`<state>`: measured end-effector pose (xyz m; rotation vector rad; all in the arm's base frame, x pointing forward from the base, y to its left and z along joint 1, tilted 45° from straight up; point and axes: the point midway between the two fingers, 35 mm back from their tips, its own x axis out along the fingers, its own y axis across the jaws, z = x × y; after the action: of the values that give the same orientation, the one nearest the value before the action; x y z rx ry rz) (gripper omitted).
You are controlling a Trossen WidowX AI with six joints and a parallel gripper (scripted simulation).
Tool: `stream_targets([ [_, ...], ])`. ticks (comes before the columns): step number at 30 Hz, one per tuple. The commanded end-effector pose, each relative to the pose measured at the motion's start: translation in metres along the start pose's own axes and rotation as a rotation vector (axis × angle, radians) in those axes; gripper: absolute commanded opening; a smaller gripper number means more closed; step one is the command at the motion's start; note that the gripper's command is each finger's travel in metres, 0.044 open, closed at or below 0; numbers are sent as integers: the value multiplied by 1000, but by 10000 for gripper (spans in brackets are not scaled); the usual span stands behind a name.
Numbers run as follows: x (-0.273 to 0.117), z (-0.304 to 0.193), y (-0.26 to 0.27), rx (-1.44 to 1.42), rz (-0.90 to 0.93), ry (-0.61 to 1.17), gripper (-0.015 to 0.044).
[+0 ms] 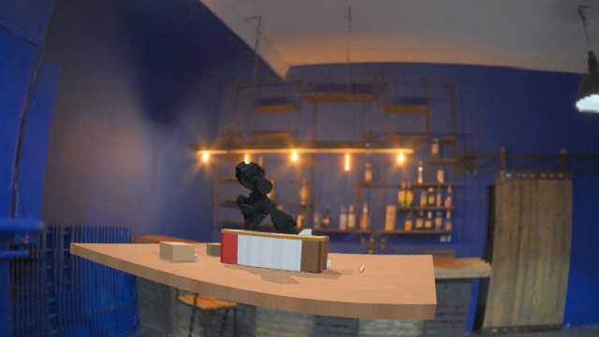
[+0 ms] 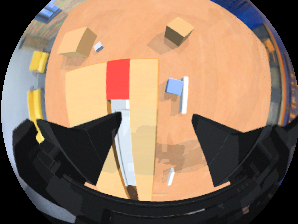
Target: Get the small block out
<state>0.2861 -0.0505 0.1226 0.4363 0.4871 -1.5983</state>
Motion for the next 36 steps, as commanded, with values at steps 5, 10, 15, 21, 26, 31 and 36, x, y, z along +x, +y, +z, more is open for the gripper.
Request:
stream_targets([
  [5, -17, 2, -2, 0, -4, 0, 400],
  [10, -14, 12, -9, 284, 51, 65, 295],
  [15, -15, 31, -24, 855, 127, 223, 285],
  [21, -17, 51, -40, 1504, 173, 458, 285],
  [26, -17, 53, -42, 1576, 174, 488, 285],
  [31, -17, 53, -42, 1576, 174, 488, 285],
  [36, -17, 53, -42, 1576, 174, 488, 285],
])
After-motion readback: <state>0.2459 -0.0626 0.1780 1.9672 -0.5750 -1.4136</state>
